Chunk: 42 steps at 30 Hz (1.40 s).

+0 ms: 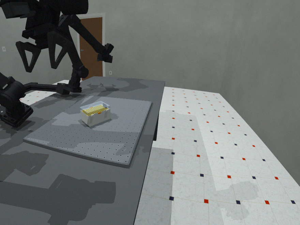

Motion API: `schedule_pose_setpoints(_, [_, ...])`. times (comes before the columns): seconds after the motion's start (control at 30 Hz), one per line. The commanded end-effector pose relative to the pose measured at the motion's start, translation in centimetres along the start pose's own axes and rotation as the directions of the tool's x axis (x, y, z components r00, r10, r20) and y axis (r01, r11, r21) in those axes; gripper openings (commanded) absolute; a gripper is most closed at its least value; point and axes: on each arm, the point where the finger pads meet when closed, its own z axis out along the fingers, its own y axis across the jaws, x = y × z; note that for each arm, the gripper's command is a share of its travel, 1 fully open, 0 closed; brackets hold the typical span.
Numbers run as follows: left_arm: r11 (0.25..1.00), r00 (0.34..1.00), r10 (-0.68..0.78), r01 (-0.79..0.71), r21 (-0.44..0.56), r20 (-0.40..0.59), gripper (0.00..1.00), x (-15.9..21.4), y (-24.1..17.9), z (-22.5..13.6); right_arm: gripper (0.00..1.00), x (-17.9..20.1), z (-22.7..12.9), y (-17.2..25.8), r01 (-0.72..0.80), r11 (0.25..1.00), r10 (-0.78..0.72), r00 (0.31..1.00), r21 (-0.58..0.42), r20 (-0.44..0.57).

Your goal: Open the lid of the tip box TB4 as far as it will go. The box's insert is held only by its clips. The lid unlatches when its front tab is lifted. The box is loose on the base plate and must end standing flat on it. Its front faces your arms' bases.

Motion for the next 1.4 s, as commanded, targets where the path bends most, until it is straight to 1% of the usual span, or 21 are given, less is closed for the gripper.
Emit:
schedule_pose_setpoints(0.0, [1.000, 1.000, -0.013, 0.013, 0.004, 0.015, 1.00, -0.8, -0.2, -0.1, 1.00, -0.4, -0.5, 0.4, -0.014, 1.000, 0.014, 1.000, -0.017, -0.003])
schedule_pose_setpoints(0.57, [1.000, 1.000, -0.013, 0.013, 0.004, 0.015, 1.00, -0.8, -0.2, -0.1, 1.00, -0.4, -0.5, 0.4, -0.014, 1.000, 0.014, 1.000, -0.017, -0.003])
schedule_pose_setpoints(0.63, [1.000, 1.000, 0.012, -0.012, 0.019, 0.006, 1.00, -0.2, -0.7, -0.2, 1.00, 0.5, -0.3, -0.1, 0.039, 0.999, -0.039, 0.999, -0.027, -0.007])
schedule_pose_setpoints(0.67, [0.999, 1.000, 0.030, -0.029, 0.025, -0.006, 1.00, 0.7, -0.9, -0.2, 1.00, 0.6, -0.3, -0.2, 0.070, 0.997, -0.070, 0.998, -0.041, -0.006])
schedule_pose_setpoints(0.77, [0.993, 0.996, 0.082, -0.080, 0.085, -0.026, 1.00, 2.3, -2.8, -0.9, 1.00, 2.7, -0.2, -0.3, 0.227, 0.969, -0.228, 0.974, -0.098, 0.006])
schedule_pose_setpoints(0.83, [0.980, 0.992, 0.125, -0.118, 0.159, -0.033, 1.00, 3.2, -5.3, -2.1, 1.00, 4.7, 0.1, -0.5, 0.344, 0.927, -0.343, 0.939, -0.153, 0.030])
schedule_pose_setpoints(0.9, [0.958, 0.983, 0.177, -0.162, 0.235, -0.044, 1.00, 4.9, -7.5, -3.5, 1.00, 6.6, 0.2, -0.8, 0.436, 0.877, -0.434, 0.899, -0.199, 0.056])
schedule_pose_setpoints(1.03, [0.889, 0.959, 0.280, -0.242, 0.388, -0.044, 1.00, 8.3, -11.6, -7.0, 1.00, 10.2, 0.6, -1.3, 0.600, 0.750, -0.593, 0.796, -0.277, 0.121])
schedule_pose_setpoints(1.1, [0.889, 0.959, 0.280, -0.242, 0.388, -0.044, 1.00, 8.3, -11.6, -7.0, 1.00, 10.2, 0.6, -1.3, 0.600, 0.750, -0.593, 0.796, -0.277, 0.121])
schedule_pose_setpoints(1.13, [0.871, 0.957, 0.290, -0.250, 0.423, -0.030, 1.00, 8.0, -13.0, -8.0, 1.00, 10.7, 0.8, -1.3, 0.638, 0.716, -0.627, 0.766, -0.284, 0.140])
schedule_pose_setpoints(1.17, [0.847, 0.949, 0.314, -0.268, 0.458, -0.025, 1.00, 8.8, -13.8, -9.0, 1.00, 11.8, 0.7, -1.4, 0.676, 0.671, -0.664, 0.730, -0.304, 0.160])
schedule_pose_setpoints(1.2, [0.810, 0.930, 0.366, -0.304, 0.501, -0.026, 1.00, 11.2, -14.1, -10.4, 1.00, 12.9, 0.8, -1.5, 0.714, 0.622, -0.699, 0.692, -0.322, 0.184])
schedule_pose_setpoints(1.3, [0.702, 0.897, 0.441, -0.354, 0.618, 0.013, 1.00, 14.1, -16.5, -14.6, 1.00, 15.9, 1.1, -2.0, 0.794, 0.485, -0.772, 0.585, -0.366, 0.247])
schedule_pose_setpoints(1.33, [0.670, 0.888, 0.459, -0.366, 0.646, 0.027, 1.00, 14.8, -17.0, -15.8, 1.00, 16.6, 1.1, -2.1, 0.814, 0.445, -0.789, 0.554, -0.374, 0.266])
schedule_pose_setpoints(1.37, [0.641, 0.888, 0.458, -0.366, 0.674, 0.046, 1.00, 14.5, -18.2, -17.1, 1.00, 17.4, 1.2, -2.2, 0.832, 0.404, -0.804, 0.521, -0.381, 0.285])
